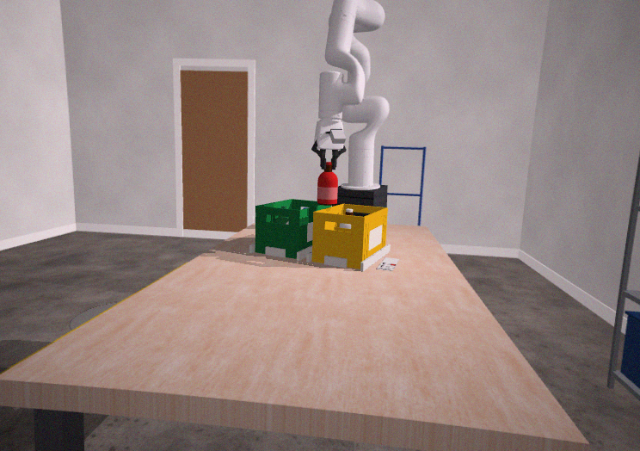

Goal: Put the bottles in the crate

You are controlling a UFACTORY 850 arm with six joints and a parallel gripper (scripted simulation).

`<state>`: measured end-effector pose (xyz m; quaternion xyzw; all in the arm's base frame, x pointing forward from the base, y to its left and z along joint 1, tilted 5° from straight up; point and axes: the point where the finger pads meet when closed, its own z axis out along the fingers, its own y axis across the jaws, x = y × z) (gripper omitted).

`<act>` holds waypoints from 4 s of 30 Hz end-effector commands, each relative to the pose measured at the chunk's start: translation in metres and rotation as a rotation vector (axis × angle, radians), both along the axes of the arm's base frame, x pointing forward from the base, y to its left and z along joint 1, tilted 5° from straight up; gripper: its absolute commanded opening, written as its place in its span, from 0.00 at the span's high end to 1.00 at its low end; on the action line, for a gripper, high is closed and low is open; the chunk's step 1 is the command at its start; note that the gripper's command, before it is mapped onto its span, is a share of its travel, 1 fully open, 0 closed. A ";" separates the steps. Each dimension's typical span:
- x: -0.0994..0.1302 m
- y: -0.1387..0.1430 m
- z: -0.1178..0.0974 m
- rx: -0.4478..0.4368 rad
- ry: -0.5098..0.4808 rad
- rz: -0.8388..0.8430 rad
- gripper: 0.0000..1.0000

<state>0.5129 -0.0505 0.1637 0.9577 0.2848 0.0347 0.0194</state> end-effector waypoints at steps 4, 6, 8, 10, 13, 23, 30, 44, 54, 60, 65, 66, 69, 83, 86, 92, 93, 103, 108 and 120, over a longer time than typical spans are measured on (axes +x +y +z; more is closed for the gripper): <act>-0.001 0.011 0.001 -0.001 -0.002 0.000 1.00; -0.001 0.015 0.000 -0.001 -0.002 0.000 1.00; -0.002 0.019 0.000 -0.001 -0.002 0.000 1.00; -0.002 0.023 0.000 -0.001 -0.002 0.000 1.00; -0.003 0.029 0.000 -0.001 -0.002 0.000 1.00; -0.005 0.045 0.000 -0.001 -0.002 0.000 1.00; -0.006 0.057 -0.001 -0.001 -0.002 0.000 1.00; -0.005 0.057 -0.001 -0.001 -0.002 0.000 1.00; -0.004 0.056 -0.001 -0.001 -0.002 0.000 1.00; -0.004 0.056 0.000 -0.001 -0.002 0.000 1.00; -0.004 0.056 0.000 -0.001 -0.002 0.000 1.00; -0.004 0.056 0.000 -0.001 -0.002 0.000 1.00; -0.004 0.056 0.000 -0.001 -0.002 0.000 1.00; -0.003 0.055 -0.002 -0.001 -0.002 0.000 1.00; -0.003 0.055 -0.005 -0.001 -0.002 0.000 1.00; -0.003 0.055 -0.009 -0.001 -0.002 0.000 1.00; -0.003 0.055 -0.010 -0.001 -0.002 0.000 1.00; -0.002 0.055 -0.020 -0.001 -0.002 0.000 1.00; -0.002 0.055 -0.023 -0.001 -0.002 0.000 1.00; -0.001 0.055 -0.035 -0.001 -0.002 0.000 1.00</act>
